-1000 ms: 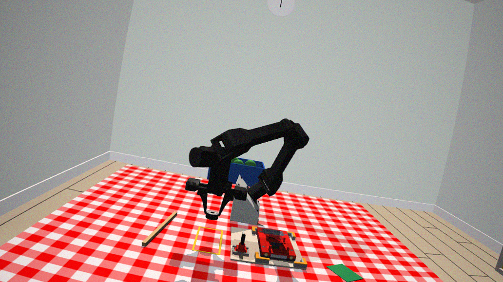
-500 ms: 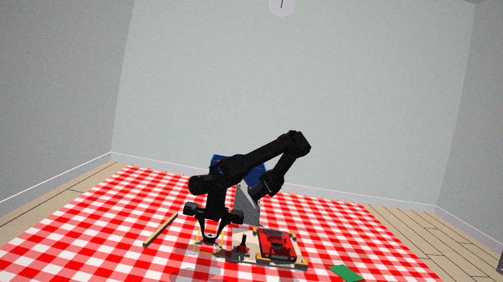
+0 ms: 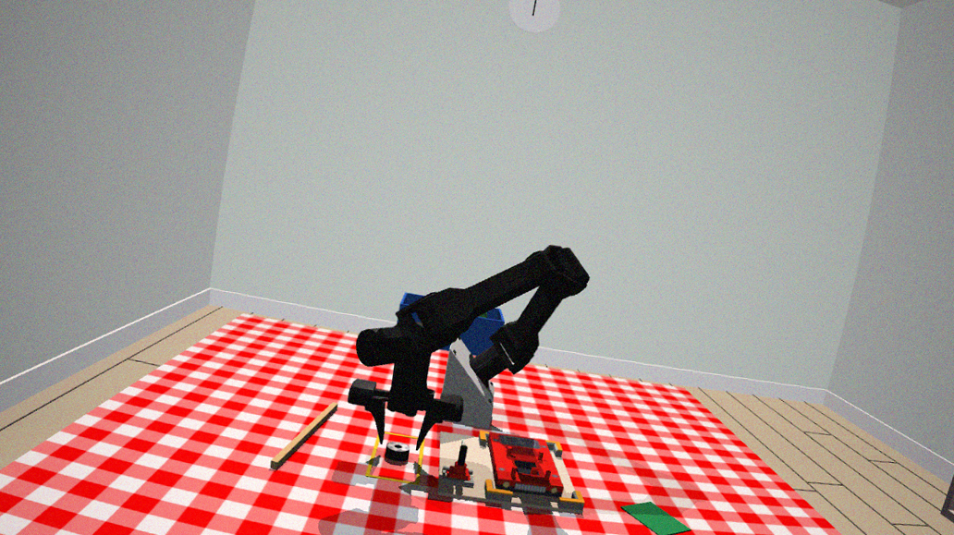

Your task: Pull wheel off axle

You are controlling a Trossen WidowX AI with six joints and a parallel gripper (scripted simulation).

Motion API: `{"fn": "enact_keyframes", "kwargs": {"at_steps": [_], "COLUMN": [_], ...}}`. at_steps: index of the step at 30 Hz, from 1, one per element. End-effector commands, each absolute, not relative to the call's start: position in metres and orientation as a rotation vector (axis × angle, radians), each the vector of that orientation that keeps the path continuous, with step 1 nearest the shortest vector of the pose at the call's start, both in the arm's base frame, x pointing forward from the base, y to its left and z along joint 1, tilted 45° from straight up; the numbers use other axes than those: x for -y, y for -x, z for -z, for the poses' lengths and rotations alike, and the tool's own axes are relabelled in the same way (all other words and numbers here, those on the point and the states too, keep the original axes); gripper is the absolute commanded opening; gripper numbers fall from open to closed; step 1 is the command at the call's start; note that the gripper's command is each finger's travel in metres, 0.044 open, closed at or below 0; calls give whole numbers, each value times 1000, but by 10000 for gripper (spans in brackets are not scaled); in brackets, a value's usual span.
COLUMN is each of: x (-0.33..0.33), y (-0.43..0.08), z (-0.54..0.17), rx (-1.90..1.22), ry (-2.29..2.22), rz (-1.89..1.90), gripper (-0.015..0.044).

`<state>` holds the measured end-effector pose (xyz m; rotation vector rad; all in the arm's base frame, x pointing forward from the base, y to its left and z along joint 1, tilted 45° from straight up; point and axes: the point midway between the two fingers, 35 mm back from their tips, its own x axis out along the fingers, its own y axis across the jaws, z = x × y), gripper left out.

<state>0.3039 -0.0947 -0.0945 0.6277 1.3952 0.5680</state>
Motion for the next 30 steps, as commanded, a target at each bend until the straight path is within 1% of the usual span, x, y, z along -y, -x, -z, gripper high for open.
{"fn": "enact_keyframes", "kwargs": {"at_steps": [1,4,7,9,12,13,18,30], "x": [115,131,133,132,136,137,134,133], "y": [-304,-300,-300,-296,-268,-258,-216,-214], "z": [77,59,58,58,40,34,9,8], "rx": [-1387,-1386,-1386,-1378,-1384,-1386,-1392,-1392], "ry": [-618,-620,-620,-623,-621,-620,-622,-622], "rz": [-561,-561,-561,-551,-550,-551,-559,-560], "gripper": [300,300,300,352,431,440,440,440]}}
